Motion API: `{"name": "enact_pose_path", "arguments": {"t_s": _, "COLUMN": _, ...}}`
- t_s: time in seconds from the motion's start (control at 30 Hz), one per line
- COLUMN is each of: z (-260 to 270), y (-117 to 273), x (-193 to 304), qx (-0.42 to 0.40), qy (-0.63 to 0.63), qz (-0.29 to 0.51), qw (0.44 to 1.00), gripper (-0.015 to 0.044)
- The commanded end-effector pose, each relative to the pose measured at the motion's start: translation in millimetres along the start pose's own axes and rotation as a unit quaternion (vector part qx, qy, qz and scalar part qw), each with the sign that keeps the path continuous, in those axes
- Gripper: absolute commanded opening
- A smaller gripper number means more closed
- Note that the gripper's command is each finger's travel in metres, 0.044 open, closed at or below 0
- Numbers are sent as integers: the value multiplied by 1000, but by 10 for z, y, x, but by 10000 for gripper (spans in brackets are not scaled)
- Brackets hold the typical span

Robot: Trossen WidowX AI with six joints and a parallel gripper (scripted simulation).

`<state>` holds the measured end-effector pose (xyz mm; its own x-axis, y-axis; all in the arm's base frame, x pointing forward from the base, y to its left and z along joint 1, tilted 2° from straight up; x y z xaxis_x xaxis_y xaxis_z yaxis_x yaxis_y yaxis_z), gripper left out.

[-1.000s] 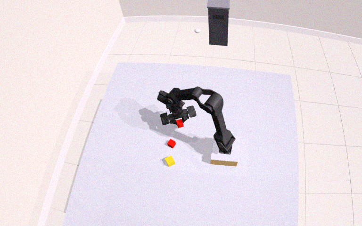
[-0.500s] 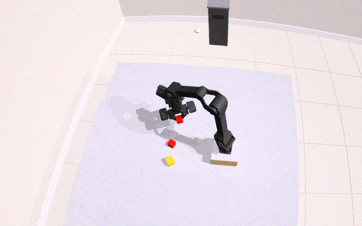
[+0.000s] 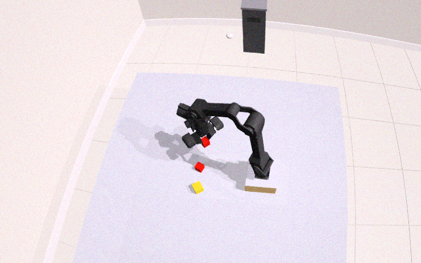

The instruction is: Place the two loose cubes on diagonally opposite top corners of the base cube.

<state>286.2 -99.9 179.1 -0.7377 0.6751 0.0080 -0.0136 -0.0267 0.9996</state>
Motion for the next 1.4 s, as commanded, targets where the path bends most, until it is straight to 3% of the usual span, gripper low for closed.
{"name": "enact_pose_path", "arguments": {"t_s": 0.0, "z": 122, "y": -32, "x": 66, "qx": 1, "qy": 87, "qz": 0, "qw": 996, "gripper": 105}}
{"name": "enact_pose_path", "arguments": {"t_s": 0.33, "z": 402, "y": -93, "x": 232, "qx": 0, "qy": 290, "qz": 1, "qw": 957, "gripper": 105}}
{"name": "enact_pose_path", "arguments": {"t_s": 0.67, "z": 661, "y": -153, "x": 427, "qx": -1, "qy": 480, "qz": 1, "qw": 877, "gripper": 105}}
{"name": "enact_pose_path", "arguments": {"t_s": 1.0, "z": 895, "y": -212, "x": 649, "qx": -3, "qy": 649, "qz": 1, "qw": 761, "gripper": 105}}
{"name": "enact_pose_path", "arguments": {"t_s": 1.37, "z": 1122, "y": -275, "x": 920, "qx": -5, "qy": 804, "qz": 0, "qw": 595, "gripper": 105}}
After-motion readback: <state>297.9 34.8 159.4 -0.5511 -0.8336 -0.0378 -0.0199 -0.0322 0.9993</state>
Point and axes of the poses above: the point midway between the two fingers, 35 mm back from their tips, its own y axis back along the fingers, its own z axis across the jaws, x = y × z, the point moved 10 cm from there along y, back along the fingers, and after that the axes turned 1 degree about y, right-handed, at the moved point
